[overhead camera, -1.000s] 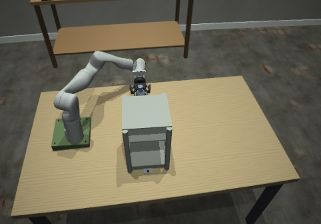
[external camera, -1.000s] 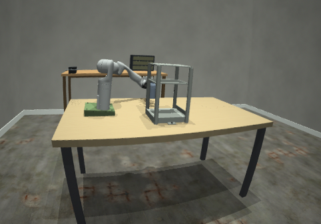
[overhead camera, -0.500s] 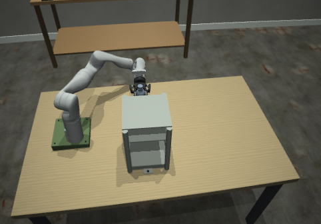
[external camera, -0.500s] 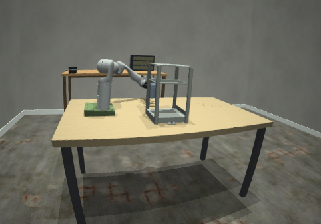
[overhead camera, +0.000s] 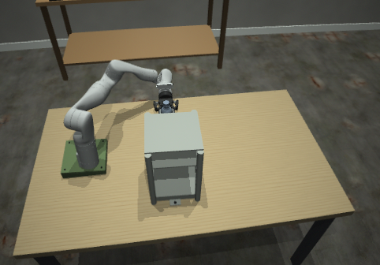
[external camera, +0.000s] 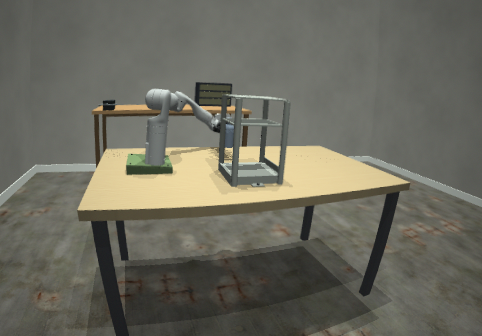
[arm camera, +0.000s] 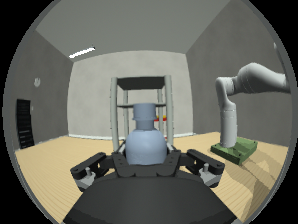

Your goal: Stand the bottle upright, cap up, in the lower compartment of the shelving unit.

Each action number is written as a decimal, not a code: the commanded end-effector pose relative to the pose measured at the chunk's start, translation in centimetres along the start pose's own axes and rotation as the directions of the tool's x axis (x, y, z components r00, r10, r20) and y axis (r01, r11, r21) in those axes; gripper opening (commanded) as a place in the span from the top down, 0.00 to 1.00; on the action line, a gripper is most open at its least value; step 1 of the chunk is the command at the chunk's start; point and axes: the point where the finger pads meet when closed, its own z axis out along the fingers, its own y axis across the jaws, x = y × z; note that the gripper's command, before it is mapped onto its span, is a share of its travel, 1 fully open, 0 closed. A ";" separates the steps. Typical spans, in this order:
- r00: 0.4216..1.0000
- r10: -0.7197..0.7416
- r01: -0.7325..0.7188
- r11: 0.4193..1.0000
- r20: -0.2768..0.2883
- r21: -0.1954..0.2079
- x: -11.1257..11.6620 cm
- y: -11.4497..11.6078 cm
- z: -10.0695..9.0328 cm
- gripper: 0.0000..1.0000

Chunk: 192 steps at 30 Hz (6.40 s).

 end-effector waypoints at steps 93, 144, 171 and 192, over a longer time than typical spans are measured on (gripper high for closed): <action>1.000 0.001 -0.001 1.000 0.000 -0.001 0.1 -1.5 11.7 1.00; 1.000 0.001 -0.001 1.000 0.000 -0.001 0.1 -1.4 21.0 1.00; 1.000 0.001 -0.001 1.000 0.000 -0.001 0.1 -1.4 26.3 1.00; 1.000 0.001 -0.001 1.000 0.000 -0.001 0.1 -1.4 27.1 1.00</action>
